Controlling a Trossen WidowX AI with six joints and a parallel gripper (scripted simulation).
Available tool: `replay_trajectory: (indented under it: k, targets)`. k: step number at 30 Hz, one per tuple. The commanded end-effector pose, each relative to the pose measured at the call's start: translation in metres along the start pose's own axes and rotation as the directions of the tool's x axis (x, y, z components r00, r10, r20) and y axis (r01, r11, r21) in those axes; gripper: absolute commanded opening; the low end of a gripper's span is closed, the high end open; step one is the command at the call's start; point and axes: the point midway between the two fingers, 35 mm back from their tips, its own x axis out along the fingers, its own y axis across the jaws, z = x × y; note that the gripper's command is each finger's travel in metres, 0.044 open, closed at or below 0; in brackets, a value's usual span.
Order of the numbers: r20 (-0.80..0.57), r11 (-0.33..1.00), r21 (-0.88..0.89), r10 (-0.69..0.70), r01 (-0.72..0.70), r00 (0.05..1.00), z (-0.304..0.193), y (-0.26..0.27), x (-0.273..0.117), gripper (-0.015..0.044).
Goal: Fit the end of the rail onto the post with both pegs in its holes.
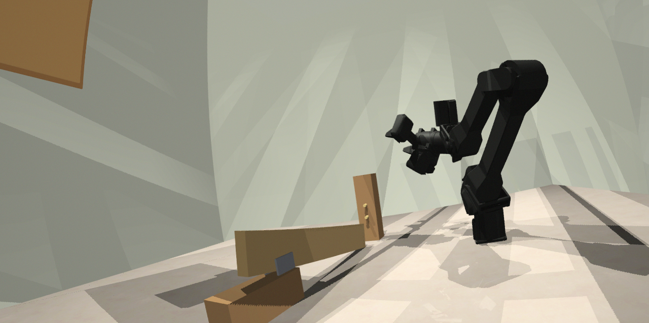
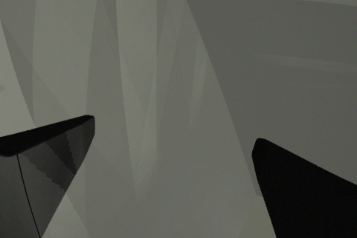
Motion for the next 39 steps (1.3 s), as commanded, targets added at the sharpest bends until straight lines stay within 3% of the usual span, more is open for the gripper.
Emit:
replay_trajectory:
  k: [1,9,17,27,31,35,39]
  targets:
    - [0.001,1.000,0.004,0.000,0.000,1.000,0.000,0.000,0.001,0.0426]
    - [0.100,0.967,0.256,-0.020,-0.006,0.995,0.003,-0.030,0.039,0.0440]
    - [0.268,0.826,0.553,-0.051,-0.111,0.962,0.024,-0.093,0.088,0.0440]
    - [0.521,0.680,0.635,-0.025,-0.367,0.853,0.081,-0.147,0.104,0.0440]
    - [0.714,0.630,0.511,0.068,-0.585,0.696,0.131,-0.152,0.094,0.0440]
    - [0.879,0.576,0.253,0.197,-0.777,0.433,0.183,-0.151,0.061,0.0440]
    - [0.930,0.495,-0.054,0.342,-0.867,0.137,0.215,-0.150,0.015,0.0440]
